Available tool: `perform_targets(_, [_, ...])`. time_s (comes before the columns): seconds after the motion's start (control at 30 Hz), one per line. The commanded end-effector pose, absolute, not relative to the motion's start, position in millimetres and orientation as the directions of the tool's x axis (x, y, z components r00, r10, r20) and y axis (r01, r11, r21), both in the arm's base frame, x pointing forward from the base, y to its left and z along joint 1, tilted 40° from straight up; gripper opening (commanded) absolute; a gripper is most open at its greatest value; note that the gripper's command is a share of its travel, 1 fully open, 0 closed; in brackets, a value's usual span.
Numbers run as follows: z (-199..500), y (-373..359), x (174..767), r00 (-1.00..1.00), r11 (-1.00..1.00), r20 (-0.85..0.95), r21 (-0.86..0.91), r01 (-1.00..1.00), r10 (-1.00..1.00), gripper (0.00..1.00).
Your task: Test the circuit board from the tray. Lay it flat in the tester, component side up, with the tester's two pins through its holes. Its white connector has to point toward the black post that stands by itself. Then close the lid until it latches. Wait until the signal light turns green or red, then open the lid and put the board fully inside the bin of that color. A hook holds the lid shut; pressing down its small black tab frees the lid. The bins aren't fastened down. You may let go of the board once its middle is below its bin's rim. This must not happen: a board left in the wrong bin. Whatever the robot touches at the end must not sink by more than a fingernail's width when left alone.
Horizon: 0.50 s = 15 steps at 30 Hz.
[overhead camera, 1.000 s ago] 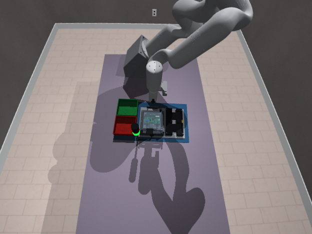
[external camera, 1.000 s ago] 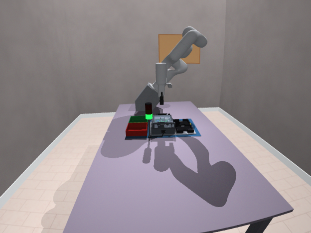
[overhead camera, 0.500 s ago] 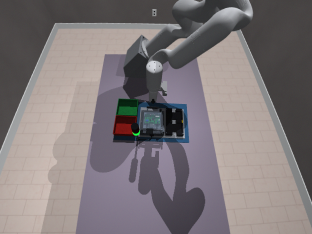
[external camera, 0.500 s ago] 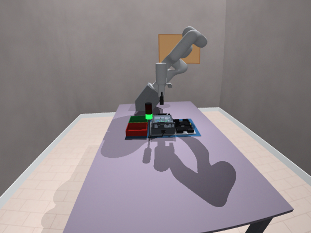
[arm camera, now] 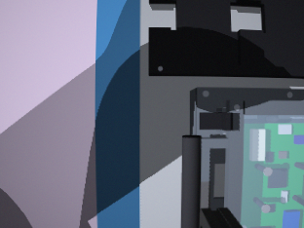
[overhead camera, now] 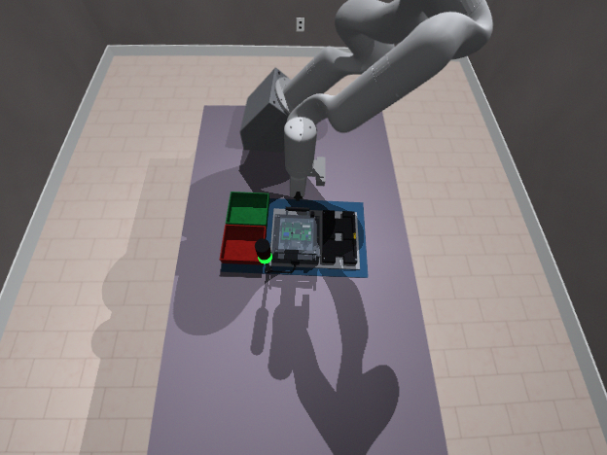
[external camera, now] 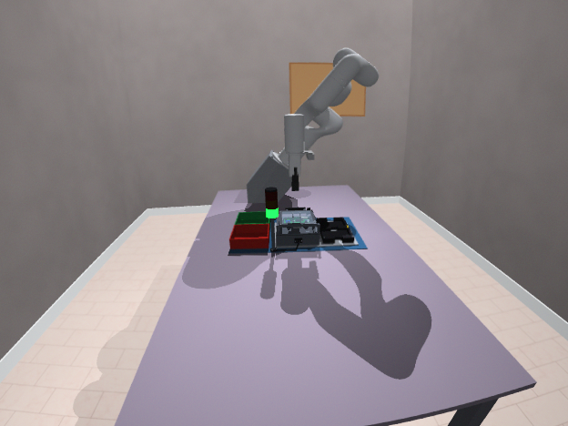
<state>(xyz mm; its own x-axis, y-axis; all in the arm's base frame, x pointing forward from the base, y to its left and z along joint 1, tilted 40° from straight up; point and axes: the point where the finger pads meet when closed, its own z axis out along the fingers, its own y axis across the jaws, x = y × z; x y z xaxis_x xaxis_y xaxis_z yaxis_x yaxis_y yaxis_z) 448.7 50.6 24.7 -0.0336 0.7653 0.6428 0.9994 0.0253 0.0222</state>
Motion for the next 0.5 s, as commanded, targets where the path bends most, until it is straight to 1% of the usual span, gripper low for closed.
perform_targets(0.0, [27.6,48.1,449.3,-0.034,0.025,0.642,0.023,0.999,0.766,0.00])
perform_targets(0.47, [32.3,44.1,449.3,-0.034,0.025,0.642,0.023,0.999,0.766,0.00])
